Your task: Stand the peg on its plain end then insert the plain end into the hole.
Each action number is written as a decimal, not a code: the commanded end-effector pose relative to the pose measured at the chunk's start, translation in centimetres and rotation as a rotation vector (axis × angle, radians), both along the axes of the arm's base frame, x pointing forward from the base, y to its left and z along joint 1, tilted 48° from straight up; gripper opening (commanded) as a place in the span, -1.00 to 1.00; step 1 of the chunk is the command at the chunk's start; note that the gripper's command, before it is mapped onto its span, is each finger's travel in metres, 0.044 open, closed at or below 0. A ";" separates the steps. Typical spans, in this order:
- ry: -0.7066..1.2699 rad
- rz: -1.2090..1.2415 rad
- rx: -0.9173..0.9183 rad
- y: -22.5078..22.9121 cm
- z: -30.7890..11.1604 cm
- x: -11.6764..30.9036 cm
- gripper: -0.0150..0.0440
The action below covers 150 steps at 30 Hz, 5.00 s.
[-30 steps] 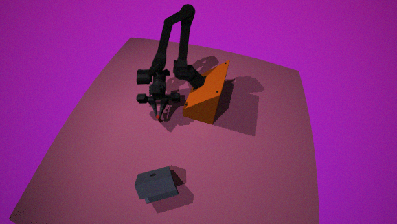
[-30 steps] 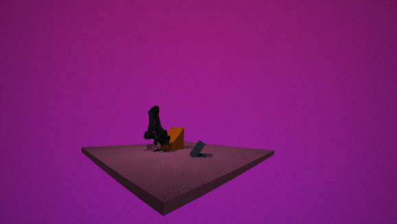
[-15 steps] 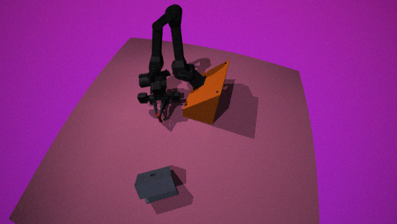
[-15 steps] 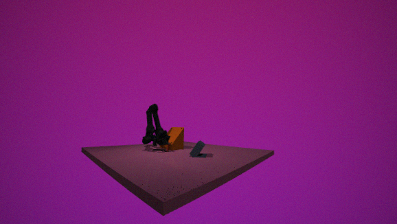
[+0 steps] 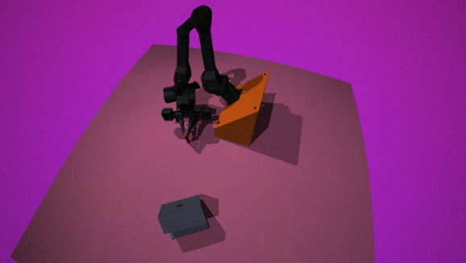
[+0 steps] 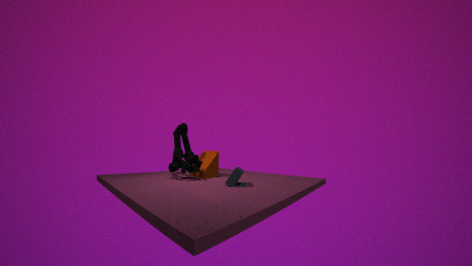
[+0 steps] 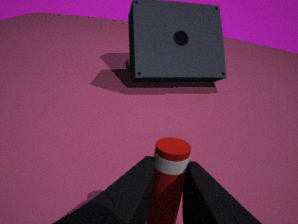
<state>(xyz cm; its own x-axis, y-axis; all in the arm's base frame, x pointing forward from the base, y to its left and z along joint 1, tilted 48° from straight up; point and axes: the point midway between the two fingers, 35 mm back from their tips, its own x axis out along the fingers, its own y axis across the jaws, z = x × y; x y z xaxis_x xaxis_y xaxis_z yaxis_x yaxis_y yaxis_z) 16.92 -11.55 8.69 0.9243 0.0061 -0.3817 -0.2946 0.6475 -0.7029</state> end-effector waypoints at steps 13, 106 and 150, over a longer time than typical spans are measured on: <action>0.001 -0.003 0.009 -0.3 -0.3 -0.1 -0.33; -0.062 0.054 0.035 -0.5 -0.4 -0.8 -0.05; 0.052 0.079 -0.018 9.2 7.8 1.6 1.00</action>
<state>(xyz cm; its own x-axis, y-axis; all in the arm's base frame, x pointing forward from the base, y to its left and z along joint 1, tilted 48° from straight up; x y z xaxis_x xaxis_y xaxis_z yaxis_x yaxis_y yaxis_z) 19.11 -4.17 14.54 0.8725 0.0898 -0.4802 -0.4357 0.5878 -0.6817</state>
